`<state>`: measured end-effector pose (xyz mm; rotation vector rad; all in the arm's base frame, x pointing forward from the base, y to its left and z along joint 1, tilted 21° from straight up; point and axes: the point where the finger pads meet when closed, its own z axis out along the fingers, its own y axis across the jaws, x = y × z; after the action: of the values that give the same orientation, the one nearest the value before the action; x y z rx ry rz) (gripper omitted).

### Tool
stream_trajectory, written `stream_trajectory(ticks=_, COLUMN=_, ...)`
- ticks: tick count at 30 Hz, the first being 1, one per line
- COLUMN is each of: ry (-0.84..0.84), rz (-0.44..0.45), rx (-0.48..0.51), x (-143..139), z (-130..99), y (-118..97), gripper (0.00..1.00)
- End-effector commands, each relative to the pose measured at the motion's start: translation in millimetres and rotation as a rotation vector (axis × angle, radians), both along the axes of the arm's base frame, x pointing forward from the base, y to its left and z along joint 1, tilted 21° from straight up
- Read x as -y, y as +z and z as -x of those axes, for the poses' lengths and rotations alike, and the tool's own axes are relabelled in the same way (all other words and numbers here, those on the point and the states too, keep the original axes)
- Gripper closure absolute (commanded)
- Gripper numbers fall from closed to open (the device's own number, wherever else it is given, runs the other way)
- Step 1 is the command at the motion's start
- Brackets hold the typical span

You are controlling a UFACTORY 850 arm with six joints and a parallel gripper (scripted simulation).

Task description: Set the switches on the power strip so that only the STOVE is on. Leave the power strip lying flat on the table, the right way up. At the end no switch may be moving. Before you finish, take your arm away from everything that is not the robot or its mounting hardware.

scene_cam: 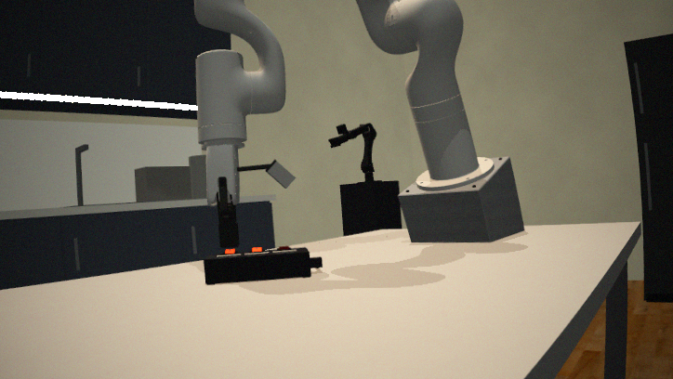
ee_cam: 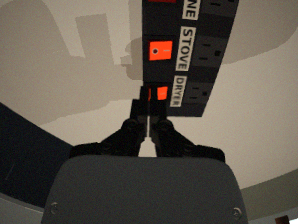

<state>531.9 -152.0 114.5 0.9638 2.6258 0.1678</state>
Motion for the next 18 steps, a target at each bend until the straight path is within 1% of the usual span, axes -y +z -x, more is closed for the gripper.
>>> stream_trajectory(ticks=1, ry=0.0, rz=0.0, rx=0.001, x=0.2, z=-0.6, y=0.4, gripper=1.0)
stream_trajectory(ticks=18, ry=0.0, rz=0.0, rx=0.001, x=0.2, z=-2.6, y=-5.0, gripper=1.0)
